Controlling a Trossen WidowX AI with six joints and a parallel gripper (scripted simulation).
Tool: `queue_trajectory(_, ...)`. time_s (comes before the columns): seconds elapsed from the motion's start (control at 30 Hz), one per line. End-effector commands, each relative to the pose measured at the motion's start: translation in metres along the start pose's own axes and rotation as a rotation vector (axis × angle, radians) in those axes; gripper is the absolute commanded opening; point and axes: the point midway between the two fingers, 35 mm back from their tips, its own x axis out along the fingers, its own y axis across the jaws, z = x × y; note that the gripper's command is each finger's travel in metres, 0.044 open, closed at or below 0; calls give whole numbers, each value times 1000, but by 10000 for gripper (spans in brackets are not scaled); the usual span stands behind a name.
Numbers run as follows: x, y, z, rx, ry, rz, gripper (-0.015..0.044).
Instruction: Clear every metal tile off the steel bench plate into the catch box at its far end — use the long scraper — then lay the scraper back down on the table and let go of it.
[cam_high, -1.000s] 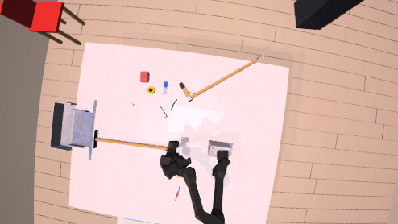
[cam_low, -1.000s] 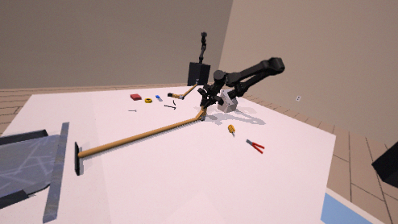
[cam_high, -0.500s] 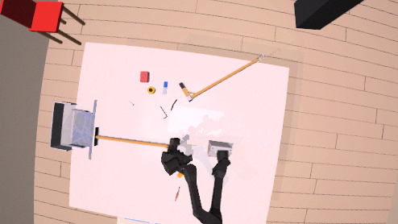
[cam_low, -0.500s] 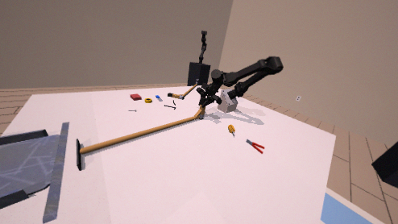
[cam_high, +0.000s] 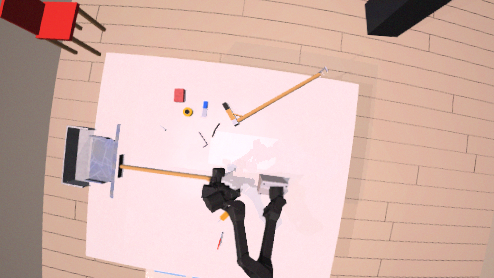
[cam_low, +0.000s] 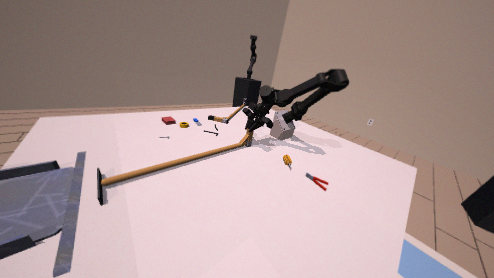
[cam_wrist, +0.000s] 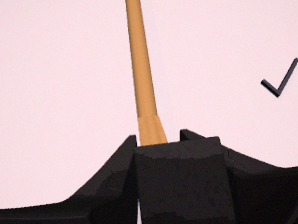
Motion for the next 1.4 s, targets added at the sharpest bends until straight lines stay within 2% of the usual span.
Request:
queue_trajectory(0.0, -1, -5, 0, 4, -5, -5, 0)
queue_trajectory(1.37, 38, -7, 48, 10, -15, -9, 0)
